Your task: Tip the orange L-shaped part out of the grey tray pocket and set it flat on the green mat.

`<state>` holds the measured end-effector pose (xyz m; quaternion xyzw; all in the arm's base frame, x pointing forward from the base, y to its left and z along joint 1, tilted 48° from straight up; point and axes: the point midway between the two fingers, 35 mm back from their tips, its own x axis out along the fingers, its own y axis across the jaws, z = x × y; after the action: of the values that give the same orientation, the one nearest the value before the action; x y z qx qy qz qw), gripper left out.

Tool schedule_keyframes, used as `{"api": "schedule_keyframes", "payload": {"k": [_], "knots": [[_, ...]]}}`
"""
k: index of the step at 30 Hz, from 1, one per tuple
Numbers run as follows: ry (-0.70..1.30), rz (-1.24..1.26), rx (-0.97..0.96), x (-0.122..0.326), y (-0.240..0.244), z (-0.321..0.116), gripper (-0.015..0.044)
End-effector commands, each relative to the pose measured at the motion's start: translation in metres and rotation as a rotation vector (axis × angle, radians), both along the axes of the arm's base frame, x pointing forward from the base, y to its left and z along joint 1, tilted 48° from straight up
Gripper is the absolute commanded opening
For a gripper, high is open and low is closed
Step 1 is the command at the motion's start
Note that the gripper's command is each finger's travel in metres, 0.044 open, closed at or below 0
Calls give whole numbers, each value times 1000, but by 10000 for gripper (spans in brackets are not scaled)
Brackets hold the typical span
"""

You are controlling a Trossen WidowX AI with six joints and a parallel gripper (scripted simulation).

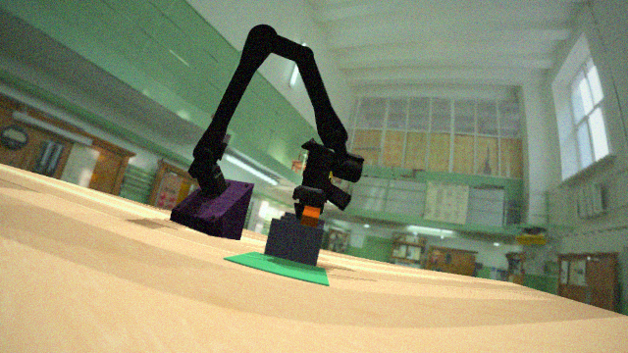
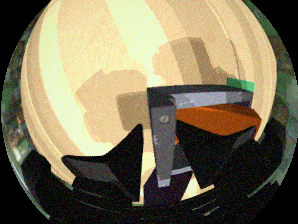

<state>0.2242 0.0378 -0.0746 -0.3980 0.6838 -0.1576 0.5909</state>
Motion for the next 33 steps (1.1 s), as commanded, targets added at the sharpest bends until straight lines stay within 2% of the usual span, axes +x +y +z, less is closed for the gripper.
{"api": "schedule_keyframes", "payload": {"k": [1,20,33], "knots": [[1,2,-7,0,-4,-1,180],[0,3,2,0,1,-1,180],[1,2,-3,-2,26,11,180]]}}
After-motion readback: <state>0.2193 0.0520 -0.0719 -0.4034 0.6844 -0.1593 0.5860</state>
